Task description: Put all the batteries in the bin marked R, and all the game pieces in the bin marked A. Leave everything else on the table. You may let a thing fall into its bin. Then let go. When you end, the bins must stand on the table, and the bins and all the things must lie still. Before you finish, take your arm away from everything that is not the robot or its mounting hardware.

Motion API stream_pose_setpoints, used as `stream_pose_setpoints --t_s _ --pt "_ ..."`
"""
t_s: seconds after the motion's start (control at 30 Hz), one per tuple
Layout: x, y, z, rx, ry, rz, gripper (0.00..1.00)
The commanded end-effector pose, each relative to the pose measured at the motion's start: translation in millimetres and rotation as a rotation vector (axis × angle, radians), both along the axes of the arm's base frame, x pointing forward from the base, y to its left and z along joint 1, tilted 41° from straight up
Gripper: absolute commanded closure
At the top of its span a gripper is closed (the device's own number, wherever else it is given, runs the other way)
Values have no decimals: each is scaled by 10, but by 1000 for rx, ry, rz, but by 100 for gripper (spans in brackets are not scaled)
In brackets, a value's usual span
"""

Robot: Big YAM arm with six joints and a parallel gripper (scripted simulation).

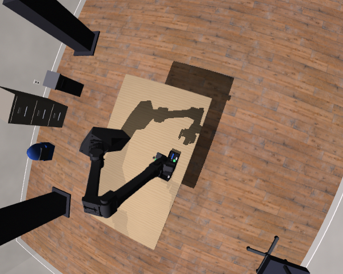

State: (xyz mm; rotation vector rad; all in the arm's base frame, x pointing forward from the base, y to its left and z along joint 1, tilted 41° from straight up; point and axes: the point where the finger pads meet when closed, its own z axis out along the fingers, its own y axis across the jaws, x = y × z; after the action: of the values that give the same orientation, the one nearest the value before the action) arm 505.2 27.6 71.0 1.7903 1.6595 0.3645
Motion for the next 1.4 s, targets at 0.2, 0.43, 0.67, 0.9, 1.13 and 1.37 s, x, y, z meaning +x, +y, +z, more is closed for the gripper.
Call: stream_pose_setpoints --t_s 0.2,0.43,0.67,0.9,1.13,1.37 --pt "-51 99 26 2 -6 13 0" --pt "-49 93 32 2 -8 13 0" --pt "-45 81 40 2 -10 12 0" --pt "-42 73 46 2 -12 11 0" --pt "-38 61 54 2 -15 10 0" --pt "-36 51 58 2 -17 9 0"
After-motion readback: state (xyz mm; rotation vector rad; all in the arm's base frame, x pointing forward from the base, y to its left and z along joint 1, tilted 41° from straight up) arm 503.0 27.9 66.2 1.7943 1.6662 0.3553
